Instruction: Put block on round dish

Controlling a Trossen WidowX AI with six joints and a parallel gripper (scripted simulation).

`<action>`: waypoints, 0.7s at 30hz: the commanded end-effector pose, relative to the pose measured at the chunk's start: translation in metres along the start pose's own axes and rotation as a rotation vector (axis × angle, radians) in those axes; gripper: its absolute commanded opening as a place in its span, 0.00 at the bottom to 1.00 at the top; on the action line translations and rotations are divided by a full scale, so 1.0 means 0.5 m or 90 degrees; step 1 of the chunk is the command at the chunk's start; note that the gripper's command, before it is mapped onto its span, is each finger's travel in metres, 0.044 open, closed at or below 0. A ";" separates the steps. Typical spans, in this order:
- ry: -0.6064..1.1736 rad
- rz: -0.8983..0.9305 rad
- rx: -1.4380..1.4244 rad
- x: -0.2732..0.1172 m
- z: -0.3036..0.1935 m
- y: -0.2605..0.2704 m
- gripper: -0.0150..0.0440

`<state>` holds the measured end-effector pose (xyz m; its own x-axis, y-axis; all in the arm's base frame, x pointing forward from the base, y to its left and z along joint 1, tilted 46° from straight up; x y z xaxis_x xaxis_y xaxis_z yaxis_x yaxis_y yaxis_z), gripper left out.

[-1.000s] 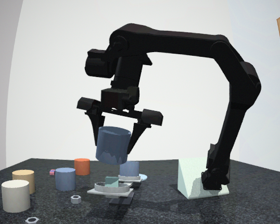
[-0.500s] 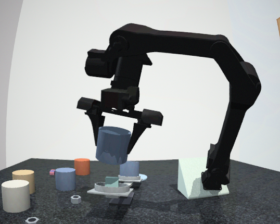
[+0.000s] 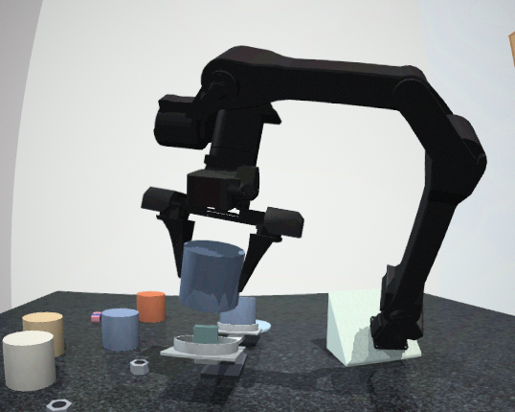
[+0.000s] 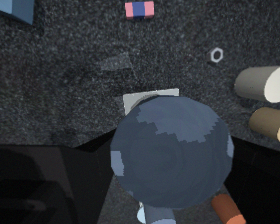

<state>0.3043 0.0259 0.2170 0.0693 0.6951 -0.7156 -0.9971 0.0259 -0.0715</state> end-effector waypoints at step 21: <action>-0.017 0.061 -0.040 0.076 0.138 0.119 0.25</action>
<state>0.2533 0.0965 0.2315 -0.0223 0.7078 -0.7061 -0.9957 -0.0796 -0.0483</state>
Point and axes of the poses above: the point midway between the two fingers, 35 mm back from their tips, its own x axis out along the fingers, its own y axis across the jaws, z = x × y, the point moved 1 cm from there along -x, back along the fingers, and after that the axes turned 13 degrees about -x, right-handed, at the moved point
